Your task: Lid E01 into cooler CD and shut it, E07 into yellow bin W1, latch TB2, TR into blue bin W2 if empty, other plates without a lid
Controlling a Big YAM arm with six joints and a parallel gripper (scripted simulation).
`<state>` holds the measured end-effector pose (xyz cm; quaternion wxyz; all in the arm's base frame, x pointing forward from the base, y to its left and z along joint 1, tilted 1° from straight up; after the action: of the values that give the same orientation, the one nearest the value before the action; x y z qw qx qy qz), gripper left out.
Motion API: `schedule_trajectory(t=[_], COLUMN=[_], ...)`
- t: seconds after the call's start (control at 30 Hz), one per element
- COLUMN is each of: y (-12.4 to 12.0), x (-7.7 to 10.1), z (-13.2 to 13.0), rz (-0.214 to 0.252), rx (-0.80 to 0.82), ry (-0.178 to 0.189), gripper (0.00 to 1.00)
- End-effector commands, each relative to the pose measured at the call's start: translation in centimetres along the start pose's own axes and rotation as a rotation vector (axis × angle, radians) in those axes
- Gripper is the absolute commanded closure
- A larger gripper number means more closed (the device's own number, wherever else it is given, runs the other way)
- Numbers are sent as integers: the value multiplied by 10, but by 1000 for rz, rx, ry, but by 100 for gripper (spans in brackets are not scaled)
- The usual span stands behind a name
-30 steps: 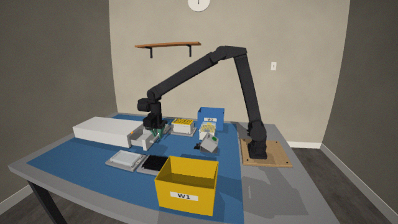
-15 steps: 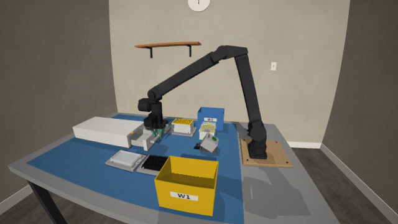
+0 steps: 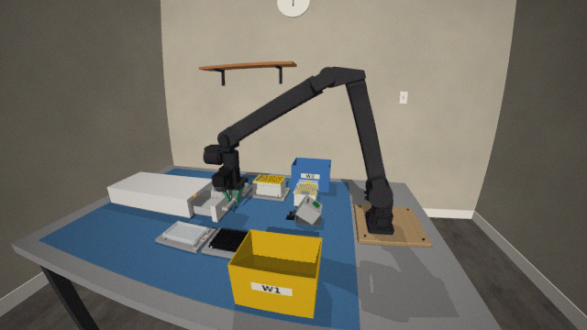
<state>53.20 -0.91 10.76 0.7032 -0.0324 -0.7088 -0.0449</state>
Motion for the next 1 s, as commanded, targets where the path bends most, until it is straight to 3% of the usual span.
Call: schedule_trajectory(t=[0.0,0.33,0.37,0.4,0.7,0.73,0.77,0.97], y=[0,0,0,0,-2,-2,-2,-3], x=[4,4,15,15,15,8,15,14], z=[5,5,6,6,15,17,17,26], rz=[-3,-3,-5,-6,-6,-4,-6,-6], rx=[1,1,1,2,3,4,4,5], ry=[11,11,-13,-19,-19,-3,-22,-19], gripper=[70,70,70,70,70,70,70,70])
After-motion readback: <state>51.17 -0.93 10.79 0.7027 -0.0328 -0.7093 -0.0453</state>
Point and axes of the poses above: the point where the finger pads meet when closed, its own x axis back along the fingers, its own z axis across the jaws, y = z × x, the point moved 8 cm from there along x, back along the fingers, and after that the axes turned 7 degrees about -x, right-handed, at the moved point
